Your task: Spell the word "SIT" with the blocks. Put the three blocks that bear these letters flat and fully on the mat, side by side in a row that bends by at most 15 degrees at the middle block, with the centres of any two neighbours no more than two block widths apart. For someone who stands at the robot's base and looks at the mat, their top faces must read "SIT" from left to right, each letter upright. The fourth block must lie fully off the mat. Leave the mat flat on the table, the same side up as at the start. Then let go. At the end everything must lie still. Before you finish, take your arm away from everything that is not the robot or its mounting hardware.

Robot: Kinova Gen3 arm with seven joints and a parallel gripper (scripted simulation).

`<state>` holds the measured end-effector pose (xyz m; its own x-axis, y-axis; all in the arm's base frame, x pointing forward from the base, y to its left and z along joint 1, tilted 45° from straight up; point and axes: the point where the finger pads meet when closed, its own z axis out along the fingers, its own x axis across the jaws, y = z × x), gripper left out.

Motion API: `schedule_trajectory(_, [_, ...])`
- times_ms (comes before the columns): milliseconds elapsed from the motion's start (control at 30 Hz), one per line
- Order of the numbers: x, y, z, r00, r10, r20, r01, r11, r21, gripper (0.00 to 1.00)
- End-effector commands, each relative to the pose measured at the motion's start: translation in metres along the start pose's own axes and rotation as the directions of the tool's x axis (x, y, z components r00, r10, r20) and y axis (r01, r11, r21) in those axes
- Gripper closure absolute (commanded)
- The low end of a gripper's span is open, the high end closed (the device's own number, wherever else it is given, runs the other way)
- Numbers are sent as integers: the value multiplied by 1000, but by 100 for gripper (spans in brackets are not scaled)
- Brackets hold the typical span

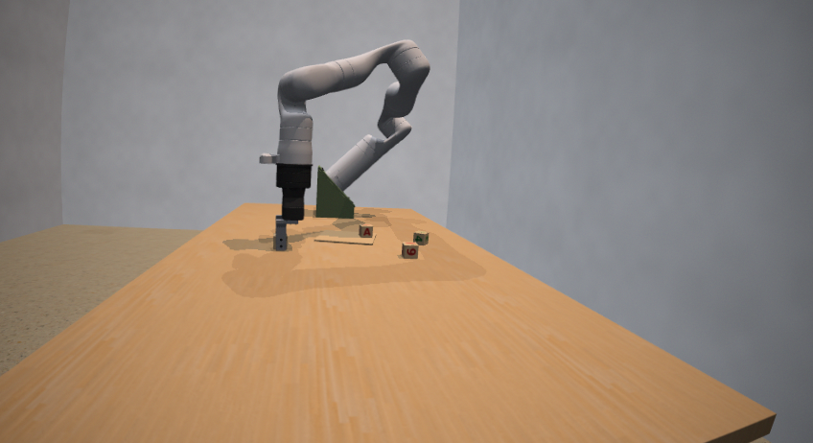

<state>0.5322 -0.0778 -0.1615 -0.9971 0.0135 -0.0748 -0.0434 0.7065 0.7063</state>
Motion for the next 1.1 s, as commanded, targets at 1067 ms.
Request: schedule_trajectory(1067, [-1, 1, 2, 1000, -7, 5, 7, 1000, -1, 43])
